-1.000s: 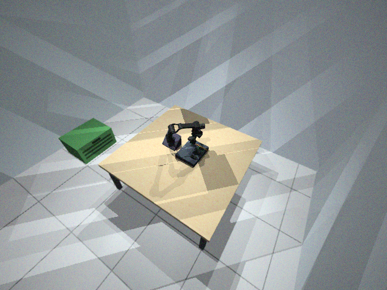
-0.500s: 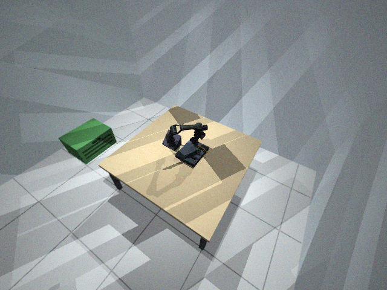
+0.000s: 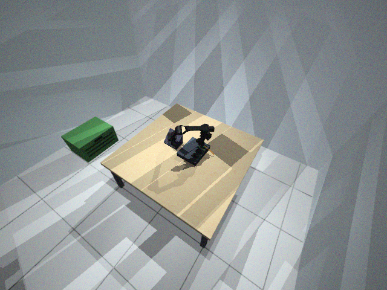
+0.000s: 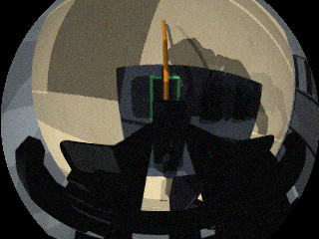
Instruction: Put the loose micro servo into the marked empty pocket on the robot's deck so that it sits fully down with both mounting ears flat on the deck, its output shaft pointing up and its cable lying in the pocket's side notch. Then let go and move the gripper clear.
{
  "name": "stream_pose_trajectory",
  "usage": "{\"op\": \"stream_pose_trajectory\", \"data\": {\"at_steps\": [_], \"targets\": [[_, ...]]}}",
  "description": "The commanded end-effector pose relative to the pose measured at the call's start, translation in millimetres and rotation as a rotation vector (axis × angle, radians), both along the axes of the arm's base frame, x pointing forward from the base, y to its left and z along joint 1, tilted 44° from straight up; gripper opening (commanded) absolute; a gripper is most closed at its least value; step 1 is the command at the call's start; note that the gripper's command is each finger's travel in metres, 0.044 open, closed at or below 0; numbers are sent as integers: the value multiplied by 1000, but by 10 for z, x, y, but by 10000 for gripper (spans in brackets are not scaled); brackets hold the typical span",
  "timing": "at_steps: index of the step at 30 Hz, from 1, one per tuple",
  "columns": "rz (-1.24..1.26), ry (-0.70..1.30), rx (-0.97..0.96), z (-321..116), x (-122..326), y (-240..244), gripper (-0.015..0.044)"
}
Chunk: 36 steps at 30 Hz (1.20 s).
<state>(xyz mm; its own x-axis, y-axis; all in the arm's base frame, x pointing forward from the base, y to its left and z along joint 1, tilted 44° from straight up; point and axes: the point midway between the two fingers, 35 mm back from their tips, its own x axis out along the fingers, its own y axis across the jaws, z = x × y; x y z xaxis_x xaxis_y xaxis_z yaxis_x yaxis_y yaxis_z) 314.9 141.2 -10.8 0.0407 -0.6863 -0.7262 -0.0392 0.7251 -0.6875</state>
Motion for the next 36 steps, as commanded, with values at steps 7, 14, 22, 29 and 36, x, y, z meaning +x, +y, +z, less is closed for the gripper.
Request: {"op": "stream_pose_trajectory", "data": {"at_steps": [7, 14, 22, 29, 36], "targets": [[5, -6, -1, 11, 238, 15, 0], [6, -6, -1, -53, 251, -47, 0], [5, -7, -2, -126, 264, -119, 0], [5, -7, -2, -126, 264, -119, 0], [5, -7, -2, -156, 266, -148, 0]]}}
